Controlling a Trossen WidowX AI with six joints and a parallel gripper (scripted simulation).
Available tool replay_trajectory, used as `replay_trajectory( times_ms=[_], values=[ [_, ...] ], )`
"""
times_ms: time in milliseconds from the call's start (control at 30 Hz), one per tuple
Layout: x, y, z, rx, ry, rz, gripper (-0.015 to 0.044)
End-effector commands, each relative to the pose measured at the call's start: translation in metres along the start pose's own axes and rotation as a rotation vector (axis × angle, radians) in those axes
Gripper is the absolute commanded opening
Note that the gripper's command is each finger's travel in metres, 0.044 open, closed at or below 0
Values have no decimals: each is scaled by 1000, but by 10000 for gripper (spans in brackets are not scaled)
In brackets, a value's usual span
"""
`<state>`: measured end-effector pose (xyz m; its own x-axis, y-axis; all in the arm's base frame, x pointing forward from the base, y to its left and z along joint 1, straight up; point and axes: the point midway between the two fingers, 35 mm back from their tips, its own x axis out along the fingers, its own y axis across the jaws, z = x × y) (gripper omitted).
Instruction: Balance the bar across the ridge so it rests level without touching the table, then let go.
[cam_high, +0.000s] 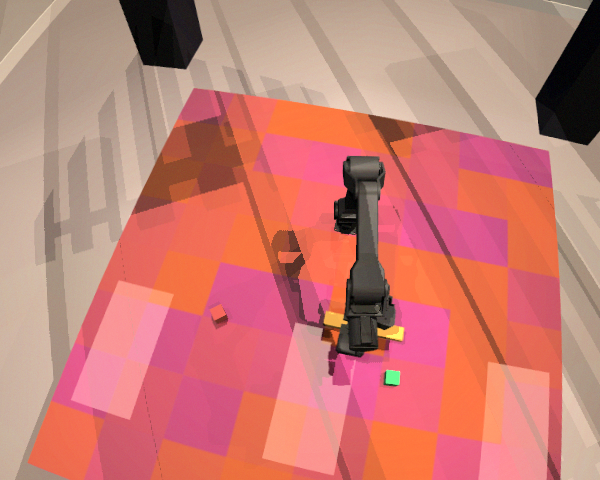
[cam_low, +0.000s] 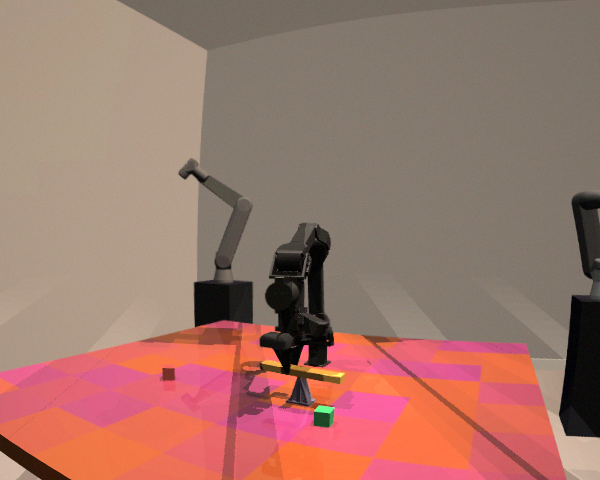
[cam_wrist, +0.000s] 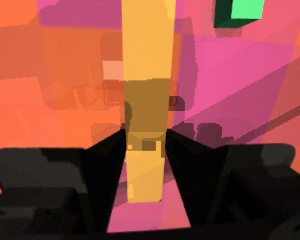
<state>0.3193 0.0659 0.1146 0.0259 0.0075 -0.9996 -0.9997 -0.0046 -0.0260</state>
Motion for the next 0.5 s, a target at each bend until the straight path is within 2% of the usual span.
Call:
replay_trajectory(
  times_ms=[0,467],
  values=[
    [2,0,0,1,2,0,0],
    [3,0,-1,1,2,0,0]
  ],
)
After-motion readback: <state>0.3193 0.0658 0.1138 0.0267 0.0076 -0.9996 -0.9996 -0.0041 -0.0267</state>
